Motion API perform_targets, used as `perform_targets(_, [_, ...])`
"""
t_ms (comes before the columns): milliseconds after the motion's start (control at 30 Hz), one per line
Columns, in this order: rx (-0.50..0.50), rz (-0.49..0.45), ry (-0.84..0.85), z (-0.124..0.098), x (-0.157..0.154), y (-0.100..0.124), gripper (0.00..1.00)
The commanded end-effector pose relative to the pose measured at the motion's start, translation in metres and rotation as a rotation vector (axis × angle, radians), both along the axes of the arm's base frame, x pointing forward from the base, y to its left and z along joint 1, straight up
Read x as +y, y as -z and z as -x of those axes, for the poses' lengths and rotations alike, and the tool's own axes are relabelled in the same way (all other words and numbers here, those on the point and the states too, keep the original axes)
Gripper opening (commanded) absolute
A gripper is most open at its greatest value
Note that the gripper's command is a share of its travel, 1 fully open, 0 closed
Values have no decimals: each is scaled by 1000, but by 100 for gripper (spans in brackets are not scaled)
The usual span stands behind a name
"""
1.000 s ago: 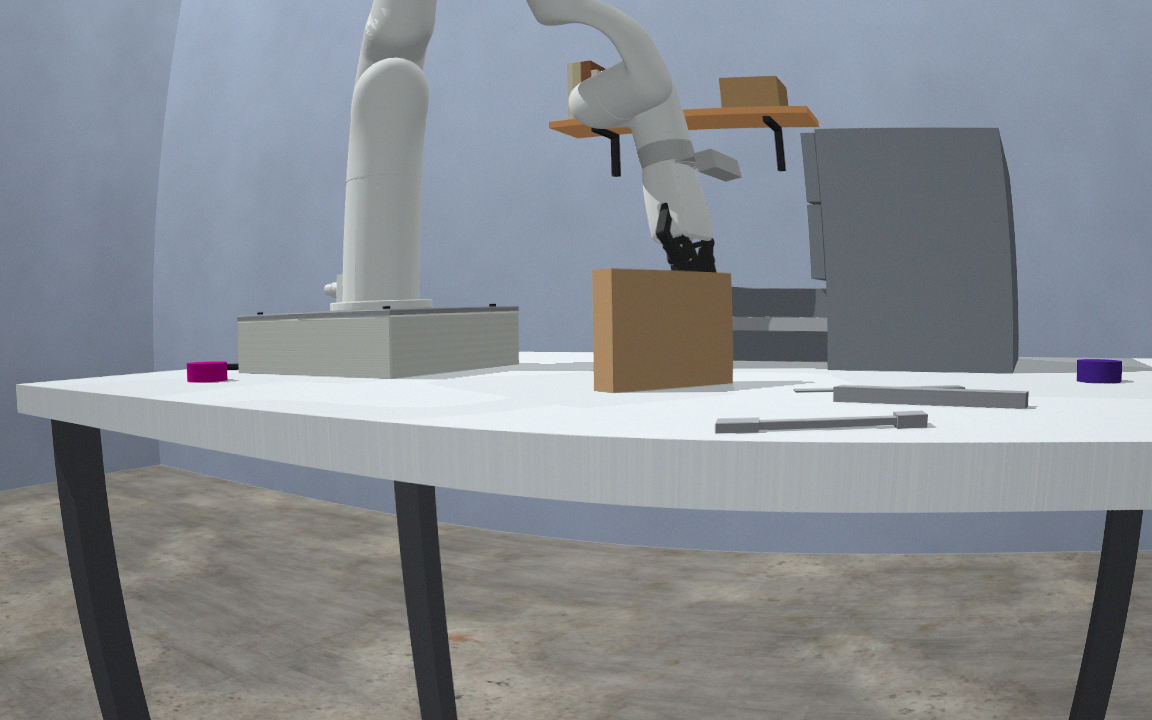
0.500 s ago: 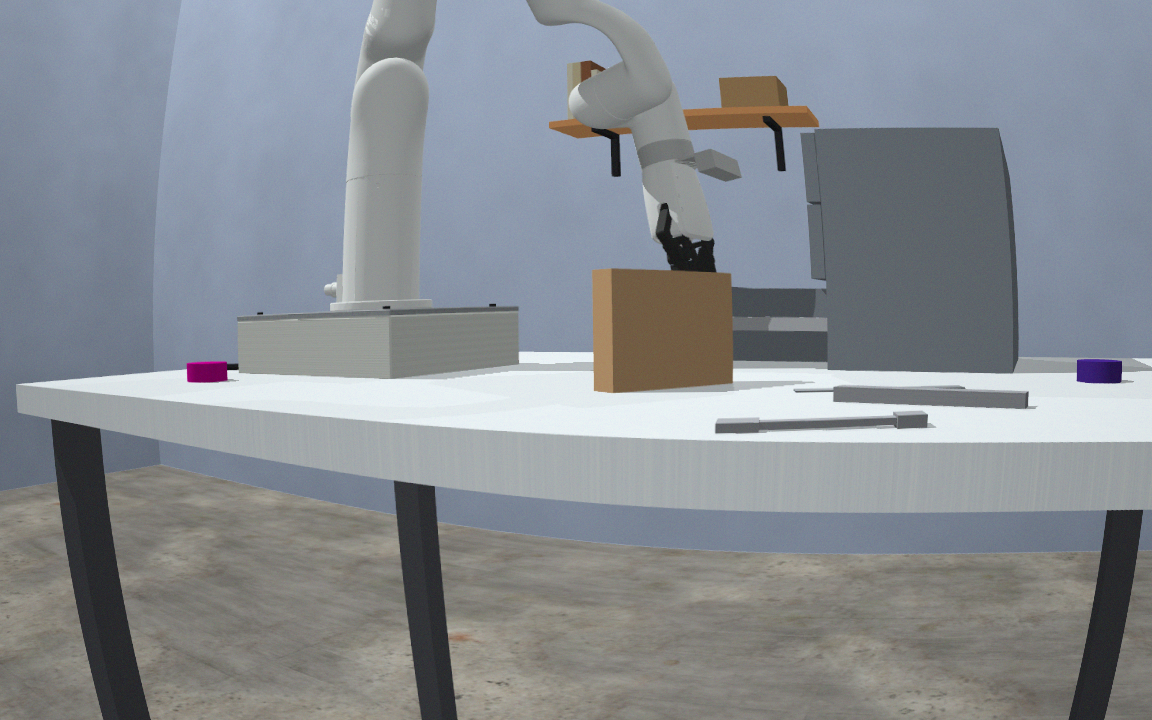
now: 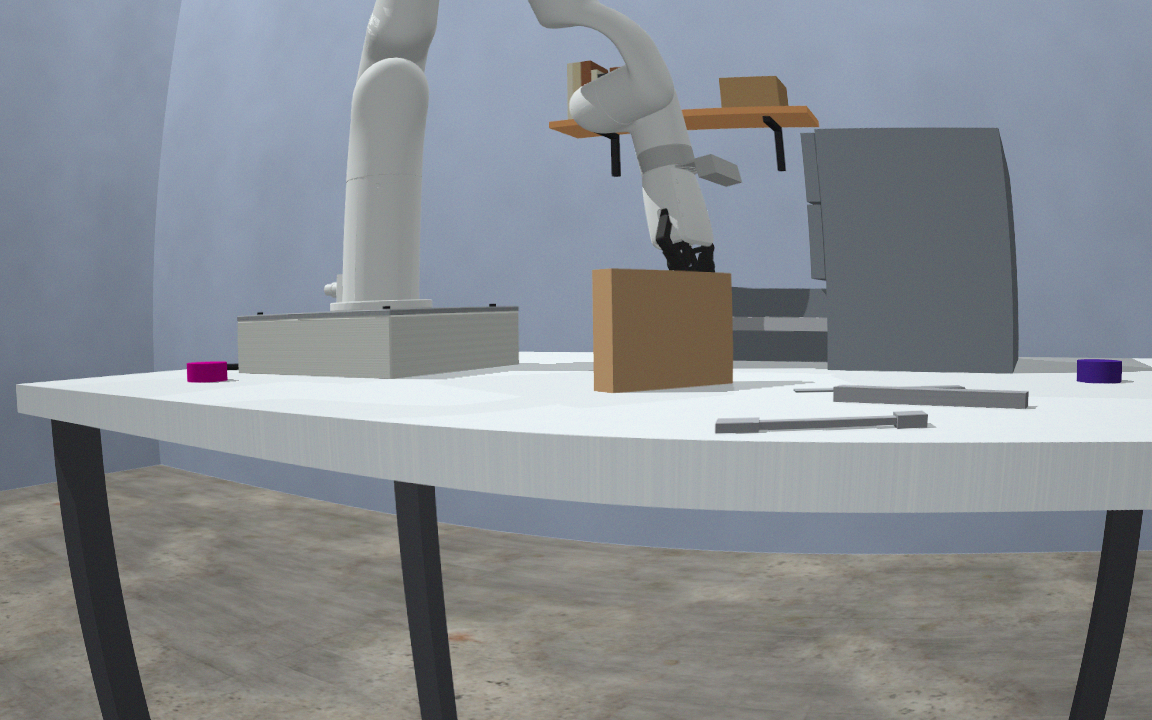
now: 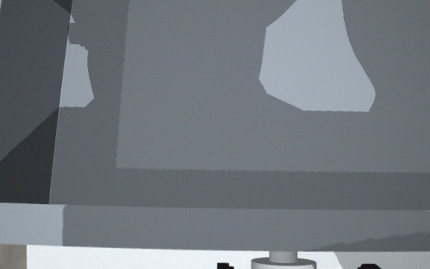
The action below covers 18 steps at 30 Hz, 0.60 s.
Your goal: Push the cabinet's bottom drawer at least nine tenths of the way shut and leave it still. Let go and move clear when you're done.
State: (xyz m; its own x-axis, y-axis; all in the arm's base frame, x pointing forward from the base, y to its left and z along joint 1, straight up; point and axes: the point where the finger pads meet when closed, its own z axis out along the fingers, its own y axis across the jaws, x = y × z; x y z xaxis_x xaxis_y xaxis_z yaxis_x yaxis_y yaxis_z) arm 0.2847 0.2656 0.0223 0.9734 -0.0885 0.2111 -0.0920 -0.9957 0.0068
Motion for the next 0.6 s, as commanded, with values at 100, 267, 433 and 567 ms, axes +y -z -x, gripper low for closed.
perform_targets(100, [-3,-3,0,-1,1,9,60])
perform_targets(267, [-3,-3,0,-1,1,13,60])
perform_targets(433, [-3,-3,0,0,0,21,60])
perform_targets(567, [-3,-3,0,0,0,26,60])
